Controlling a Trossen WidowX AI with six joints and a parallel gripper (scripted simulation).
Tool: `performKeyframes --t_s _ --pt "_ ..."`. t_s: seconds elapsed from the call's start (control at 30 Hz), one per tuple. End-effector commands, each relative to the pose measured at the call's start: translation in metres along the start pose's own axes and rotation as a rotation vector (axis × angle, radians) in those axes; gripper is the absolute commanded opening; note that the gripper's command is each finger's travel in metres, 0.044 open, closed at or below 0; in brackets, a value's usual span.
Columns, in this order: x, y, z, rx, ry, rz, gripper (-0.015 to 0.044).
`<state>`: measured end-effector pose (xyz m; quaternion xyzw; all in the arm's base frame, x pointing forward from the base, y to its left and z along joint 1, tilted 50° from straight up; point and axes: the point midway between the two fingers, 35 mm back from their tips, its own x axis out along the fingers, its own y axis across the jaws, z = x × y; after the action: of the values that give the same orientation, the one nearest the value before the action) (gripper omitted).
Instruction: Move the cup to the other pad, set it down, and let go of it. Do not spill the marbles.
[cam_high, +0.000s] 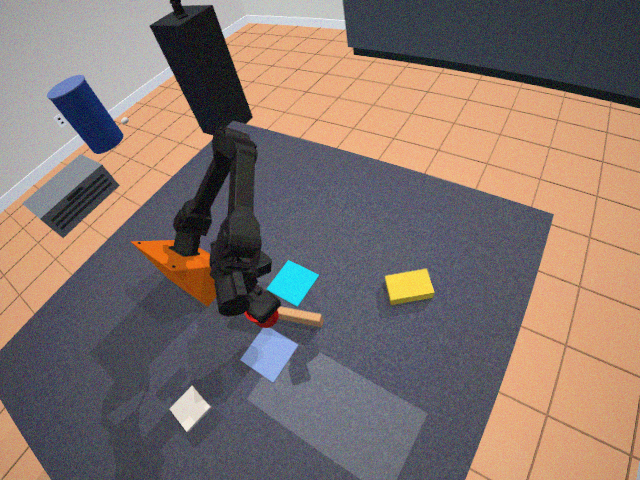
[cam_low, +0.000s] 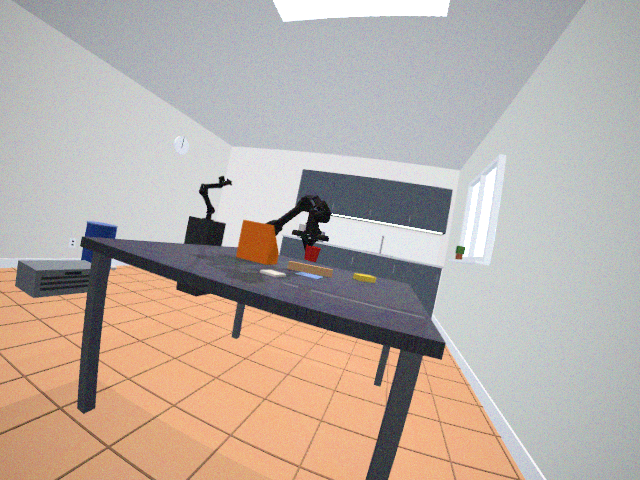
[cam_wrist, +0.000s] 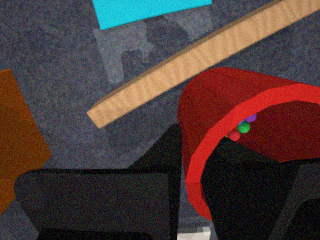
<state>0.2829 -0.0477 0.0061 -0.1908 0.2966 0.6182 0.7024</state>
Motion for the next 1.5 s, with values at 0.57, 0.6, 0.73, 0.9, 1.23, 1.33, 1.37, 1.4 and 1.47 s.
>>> performKeyframes --t_s 0.57,0.6,0.73,0.9,1.23,1.33,1.37,1.4,1.47 --pt "-0.002 0.018 0.039 0.003 -0.004 -0.001 0.0000" --pt "-0.002 0.018 0.040 0.003 -0.004 -0.001 0.0000" --pt "-0.002 0.022 0.047 0.003 -0.004 0.000 0.0000" --pt "-0.002 0.026 0.056 0.003 -0.004 0.000 0.0000" --pt "-0.003 0.034 0.074 0.004 -0.005 0.000 0.0000" --pt "-0.003 0.036 0.079 0.004 -0.005 0.000 0.0000" --pt "-0.003 0.037 0.080 0.004 -0.005 0.000 0.0000" --pt "-0.003 0.038 0.082 0.004 -0.005 0.000 0.0000" --pt "-0.003 0.039 0.086 0.004 -0.005 0.001 0.0000"
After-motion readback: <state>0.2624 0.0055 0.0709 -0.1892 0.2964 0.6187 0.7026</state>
